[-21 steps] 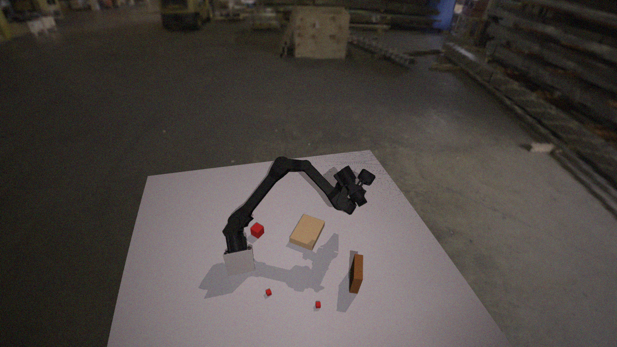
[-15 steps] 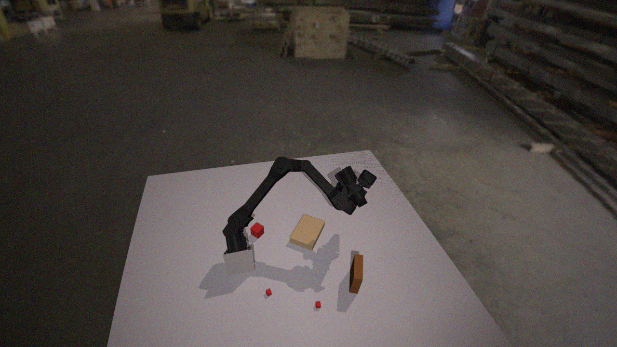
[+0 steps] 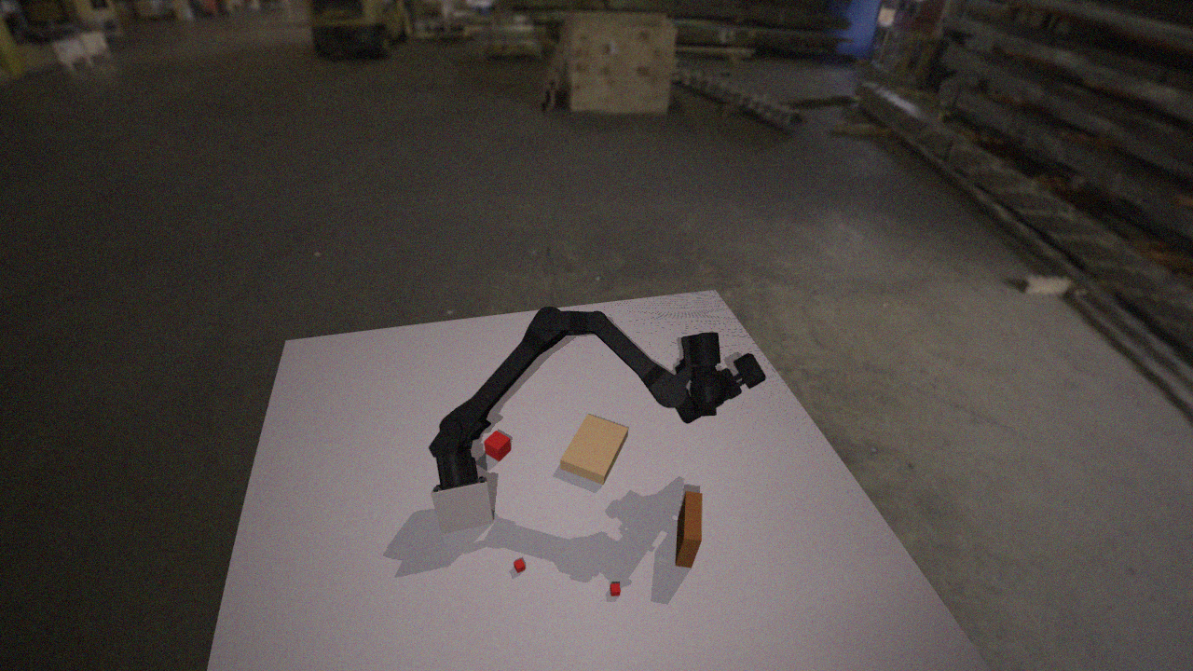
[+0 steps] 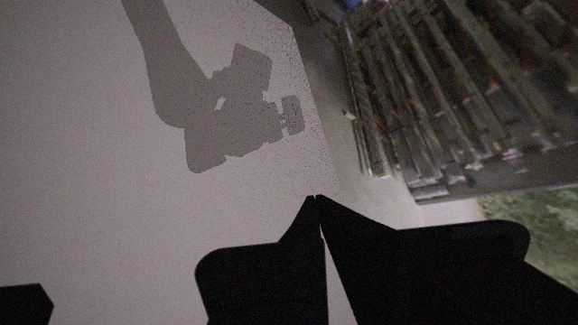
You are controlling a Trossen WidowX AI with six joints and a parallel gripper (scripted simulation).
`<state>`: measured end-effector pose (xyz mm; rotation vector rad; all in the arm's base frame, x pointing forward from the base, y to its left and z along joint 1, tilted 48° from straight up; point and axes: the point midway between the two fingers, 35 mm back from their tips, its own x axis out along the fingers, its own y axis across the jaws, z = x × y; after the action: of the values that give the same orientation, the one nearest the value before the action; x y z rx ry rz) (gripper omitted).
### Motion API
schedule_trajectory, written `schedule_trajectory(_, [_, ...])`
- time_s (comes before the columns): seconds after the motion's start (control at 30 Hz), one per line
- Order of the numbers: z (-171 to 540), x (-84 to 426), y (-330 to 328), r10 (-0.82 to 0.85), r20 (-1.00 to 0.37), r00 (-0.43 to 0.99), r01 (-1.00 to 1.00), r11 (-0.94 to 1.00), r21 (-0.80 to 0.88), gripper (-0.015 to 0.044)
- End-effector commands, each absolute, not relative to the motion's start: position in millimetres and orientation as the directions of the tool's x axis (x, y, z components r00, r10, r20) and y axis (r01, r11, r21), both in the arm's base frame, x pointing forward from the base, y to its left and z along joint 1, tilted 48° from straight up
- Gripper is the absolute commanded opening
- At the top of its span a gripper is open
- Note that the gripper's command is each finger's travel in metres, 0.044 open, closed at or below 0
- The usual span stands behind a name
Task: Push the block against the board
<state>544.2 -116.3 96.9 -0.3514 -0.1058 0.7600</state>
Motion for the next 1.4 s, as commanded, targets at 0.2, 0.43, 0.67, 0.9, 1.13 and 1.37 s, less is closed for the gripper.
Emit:
schedule_trajectory(0.2, [60, 549, -153, 0.603, -0.152, 0.783, -0.618, 0.781, -0.085, 0.0])
schedule_trajectory(0.43, [30, 543, -175, 0.552, -0.262, 0.792, -0.544, 0.832, 0.108, 0.0])
schedule_trajectory(0.67, [0, 530, -193, 0.516, -0.378, 0.769, -0.434, 0.855, 0.283, 0.0])
schedule_trajectory(0.9, [-27, 509, -207, 0.499, -0.491, 0.715, -0.296, 0.851, 0.434, 0.0])
schedule_trajectory(1.13, [-49, 482, -215, 0.504, -0.587, 0.634, -0.136, 0.82, 0.556, 0.0])
schedule_trajectory(1.37, [-65, 450, -218, 0.53, -0.661, 0.532, 0.035, 0.765, 0.643, 0.0])
